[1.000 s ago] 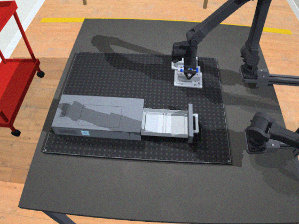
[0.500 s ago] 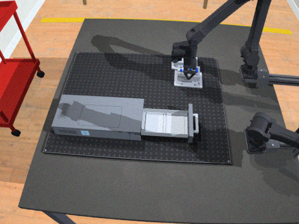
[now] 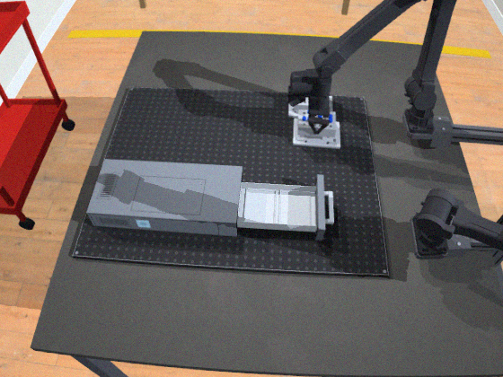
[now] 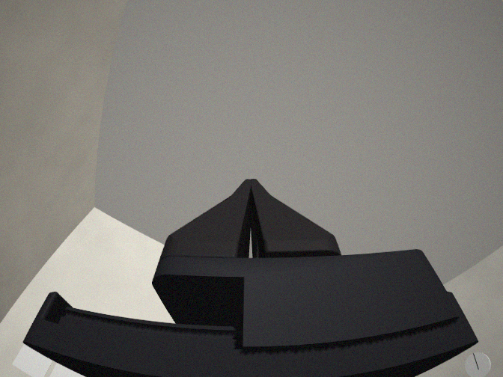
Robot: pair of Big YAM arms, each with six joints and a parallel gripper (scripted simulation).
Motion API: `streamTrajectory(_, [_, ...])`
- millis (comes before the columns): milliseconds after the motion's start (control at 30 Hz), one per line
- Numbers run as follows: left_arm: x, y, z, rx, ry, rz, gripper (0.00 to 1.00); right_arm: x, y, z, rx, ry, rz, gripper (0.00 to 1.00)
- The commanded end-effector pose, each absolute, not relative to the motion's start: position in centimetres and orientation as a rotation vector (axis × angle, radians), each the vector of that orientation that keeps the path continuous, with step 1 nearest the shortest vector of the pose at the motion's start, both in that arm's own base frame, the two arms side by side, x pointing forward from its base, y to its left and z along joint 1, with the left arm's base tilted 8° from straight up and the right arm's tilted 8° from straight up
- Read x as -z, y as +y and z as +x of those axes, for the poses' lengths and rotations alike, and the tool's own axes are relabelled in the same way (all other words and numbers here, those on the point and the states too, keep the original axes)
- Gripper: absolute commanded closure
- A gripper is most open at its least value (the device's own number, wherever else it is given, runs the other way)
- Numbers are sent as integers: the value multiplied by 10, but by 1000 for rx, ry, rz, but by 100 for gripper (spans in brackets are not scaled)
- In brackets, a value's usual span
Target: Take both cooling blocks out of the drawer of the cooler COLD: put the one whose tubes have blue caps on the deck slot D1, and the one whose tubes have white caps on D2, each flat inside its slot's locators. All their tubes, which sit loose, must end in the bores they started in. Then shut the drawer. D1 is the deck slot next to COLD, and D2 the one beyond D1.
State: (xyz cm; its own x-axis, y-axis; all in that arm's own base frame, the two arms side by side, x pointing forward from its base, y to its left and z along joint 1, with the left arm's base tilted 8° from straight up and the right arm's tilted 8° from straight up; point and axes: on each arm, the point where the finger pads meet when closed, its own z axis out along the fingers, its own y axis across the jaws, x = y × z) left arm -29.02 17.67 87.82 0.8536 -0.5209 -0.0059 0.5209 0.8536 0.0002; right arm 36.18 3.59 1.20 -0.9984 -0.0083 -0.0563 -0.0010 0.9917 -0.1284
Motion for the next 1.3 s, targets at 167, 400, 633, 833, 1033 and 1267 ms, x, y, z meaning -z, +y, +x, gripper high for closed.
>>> streamTrajectory(167, [-886,163,-272,540,39,12,100,-43,41,397,162,2970,16,100])
streamTrajectory(400, [-886,163,-272,540,39,12,100,-31,39,381,176,3016,7,100])
streamTrajectory(633, [-886,163,-272,540,39,12,100,-32,38,382,165,2978,3,100])
streamTrajectory(833, [-886,163,-272,540,39,12,100,-41,40,390,169,2990,0,100])
streamTrajectory(1033, [-886,163,-272,540,39,12,100,-43,40,392,169,2990,-1,100])
streamTrajectory(1267, [-886,163,-272,540,39,12,100,-45,41,394,168,2990,1,100])
